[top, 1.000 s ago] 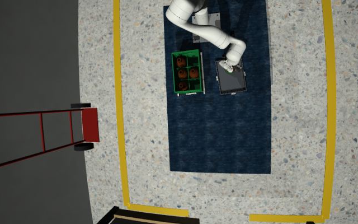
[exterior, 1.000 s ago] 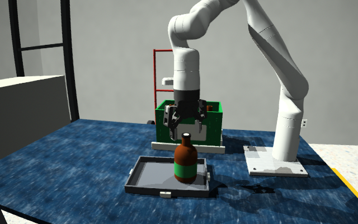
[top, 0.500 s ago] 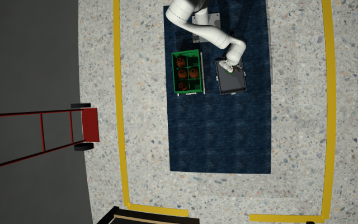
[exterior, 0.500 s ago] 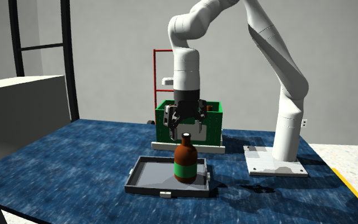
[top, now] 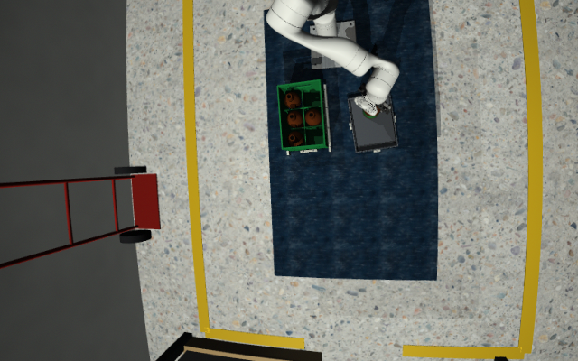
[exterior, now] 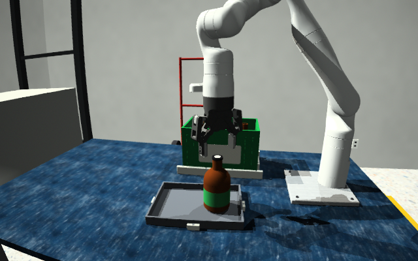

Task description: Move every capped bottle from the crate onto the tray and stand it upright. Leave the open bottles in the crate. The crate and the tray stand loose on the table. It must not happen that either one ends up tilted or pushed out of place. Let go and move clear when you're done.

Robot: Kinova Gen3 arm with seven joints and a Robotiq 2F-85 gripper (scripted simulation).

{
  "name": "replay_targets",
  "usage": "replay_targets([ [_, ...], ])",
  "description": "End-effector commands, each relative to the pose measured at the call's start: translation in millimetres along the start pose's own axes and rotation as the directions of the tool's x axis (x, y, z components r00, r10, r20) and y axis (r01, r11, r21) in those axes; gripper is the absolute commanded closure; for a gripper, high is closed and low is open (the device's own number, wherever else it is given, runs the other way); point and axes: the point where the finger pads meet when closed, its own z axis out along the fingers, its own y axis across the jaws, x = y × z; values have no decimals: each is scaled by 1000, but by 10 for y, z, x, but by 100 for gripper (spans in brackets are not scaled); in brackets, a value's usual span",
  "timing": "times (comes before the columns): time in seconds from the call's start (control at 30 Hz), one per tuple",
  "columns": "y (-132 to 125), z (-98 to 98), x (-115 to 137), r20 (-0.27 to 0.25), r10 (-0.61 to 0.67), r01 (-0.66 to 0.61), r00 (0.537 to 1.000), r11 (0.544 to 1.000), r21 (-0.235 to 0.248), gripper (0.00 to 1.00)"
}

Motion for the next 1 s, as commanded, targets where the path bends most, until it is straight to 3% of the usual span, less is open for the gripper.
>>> replay_targets([
  [0.0,-11,-154,11,-3,3,-3,1000,1000,6,0],
  [0.17,-10,-320,11,-4,2,-2,1000,1000,6,0],
  [0.27,-8,-262,4,-5,-1,1,1000,1000,2,0],
  [0.73,-10,-420,14,-4,2,-2,1000,1000,6,0],
  [0.97,-10,-402,21,-8,3,-2,1000,1000,5,0],
])
